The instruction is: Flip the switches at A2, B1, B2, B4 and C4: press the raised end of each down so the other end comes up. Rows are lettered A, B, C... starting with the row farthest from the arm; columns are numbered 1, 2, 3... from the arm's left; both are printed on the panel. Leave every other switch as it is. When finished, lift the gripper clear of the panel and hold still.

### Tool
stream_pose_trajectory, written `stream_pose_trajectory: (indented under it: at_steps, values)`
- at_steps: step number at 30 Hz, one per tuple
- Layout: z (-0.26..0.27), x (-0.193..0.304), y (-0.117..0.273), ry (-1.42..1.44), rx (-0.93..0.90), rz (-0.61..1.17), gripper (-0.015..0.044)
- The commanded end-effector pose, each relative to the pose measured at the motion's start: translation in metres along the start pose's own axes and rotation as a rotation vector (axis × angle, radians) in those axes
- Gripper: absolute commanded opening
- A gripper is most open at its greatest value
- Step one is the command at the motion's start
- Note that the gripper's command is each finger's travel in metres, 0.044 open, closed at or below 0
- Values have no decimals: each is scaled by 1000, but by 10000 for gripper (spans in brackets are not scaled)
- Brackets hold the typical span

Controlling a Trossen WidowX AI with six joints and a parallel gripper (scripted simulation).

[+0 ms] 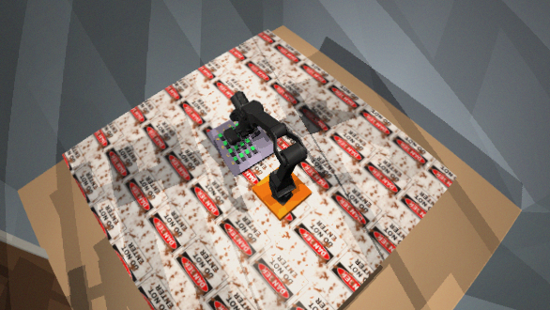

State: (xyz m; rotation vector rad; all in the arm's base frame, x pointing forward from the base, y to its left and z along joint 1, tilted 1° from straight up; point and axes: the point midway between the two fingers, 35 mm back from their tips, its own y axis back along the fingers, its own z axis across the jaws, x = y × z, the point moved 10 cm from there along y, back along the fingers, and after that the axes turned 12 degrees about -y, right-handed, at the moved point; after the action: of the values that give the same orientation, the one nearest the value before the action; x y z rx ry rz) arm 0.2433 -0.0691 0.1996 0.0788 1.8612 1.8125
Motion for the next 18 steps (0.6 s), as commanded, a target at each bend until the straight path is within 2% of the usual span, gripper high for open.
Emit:
stream_pose_trajectory:
  at_steps: [1, 18]
  values:
    - [0, 1, -6, 6, -3, 14, 0]
    - [0, 2, -18, 6, -3, 13, 0]
